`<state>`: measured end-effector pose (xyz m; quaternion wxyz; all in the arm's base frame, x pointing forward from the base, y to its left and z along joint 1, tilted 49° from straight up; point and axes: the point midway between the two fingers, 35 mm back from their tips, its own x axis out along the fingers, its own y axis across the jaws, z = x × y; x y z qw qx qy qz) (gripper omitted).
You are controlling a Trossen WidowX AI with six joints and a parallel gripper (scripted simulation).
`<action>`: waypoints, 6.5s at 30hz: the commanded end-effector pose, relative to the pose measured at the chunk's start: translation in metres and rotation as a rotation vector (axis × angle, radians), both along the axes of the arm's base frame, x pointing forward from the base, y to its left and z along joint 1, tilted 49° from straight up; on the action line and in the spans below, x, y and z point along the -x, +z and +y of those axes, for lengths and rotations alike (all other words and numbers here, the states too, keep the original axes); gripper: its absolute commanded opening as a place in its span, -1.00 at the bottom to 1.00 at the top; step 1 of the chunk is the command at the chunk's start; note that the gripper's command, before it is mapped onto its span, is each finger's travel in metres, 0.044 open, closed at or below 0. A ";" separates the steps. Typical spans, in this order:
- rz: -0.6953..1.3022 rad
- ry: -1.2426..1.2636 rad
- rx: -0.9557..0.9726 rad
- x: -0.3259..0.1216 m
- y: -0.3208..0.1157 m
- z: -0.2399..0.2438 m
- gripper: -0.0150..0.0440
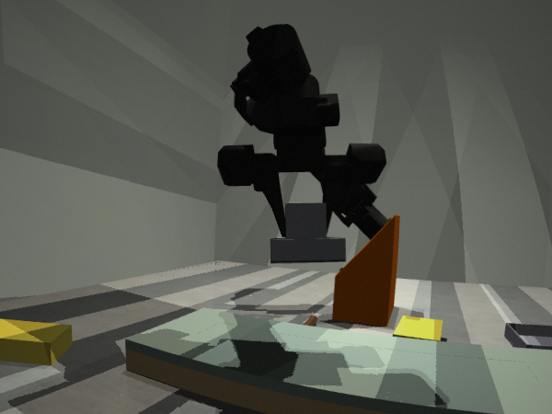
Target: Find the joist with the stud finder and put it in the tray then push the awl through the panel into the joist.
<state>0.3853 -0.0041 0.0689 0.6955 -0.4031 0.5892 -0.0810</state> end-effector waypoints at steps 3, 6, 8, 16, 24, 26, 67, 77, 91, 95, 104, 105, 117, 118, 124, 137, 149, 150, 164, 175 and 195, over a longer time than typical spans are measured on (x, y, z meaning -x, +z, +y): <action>0.088 0.128 -0.031 -0.001 -0.036 0.050 -0.49; 0.136 0.180 -0.039 0.003 -0.055 0.070 -0.49; 0.168 0.215 -0.044 0.006 -0.067 0.084 -0.49; 0.296 0.348 -0.054 0.029 -0.117 0.134 -0.49; 0.427 0.472 -0.050 0.064 -0.166 0.175 -0.49; 0.460 0.502 -0.047 0.074 -0.177 0.184 -0.49; 0.893 0.828 0.079 0.238 -0.335 0.208 -0.49; 0.893 0.828 0.080 0.237 -0.353 0.189 -0.49; 0.893 0.826 0.082 0.238 -0.375 0.164 -0.49; 0.893 0.826 0.082 0.237 -0.377 0.161 -0.49; 0.893 0.826 0.082 0.238 -0.386 0.151 -0.49; 0.893 0.826 0.082 0.238 -0.387 0.150 -0.49; 0.902 0.817 0.084 0.240 -0.385 0.149 0.49; 0.902 0.817 0.084 0.240 -0.385 0.149 0.58; 0.902 0.819 0.081 0.237 -0.353 0.190 1.00; 0.738 0.626 0.030 0.176 -0.265 0.176 1.00; 0.416 0.171 0.013 0.125 -0.140 0.036 1.00; 0.389 0.129 0.017 0.126 -0.130 0.023 1.00; 0.049 -0.478 0.156 0.235 -0.044 -0.129 1.00; 0.045 -0.486 0.159 0.236 -0.044 -0.129 1.00; 0.046 -0.487 0.153 0.231 -0.059 -0.137 1.00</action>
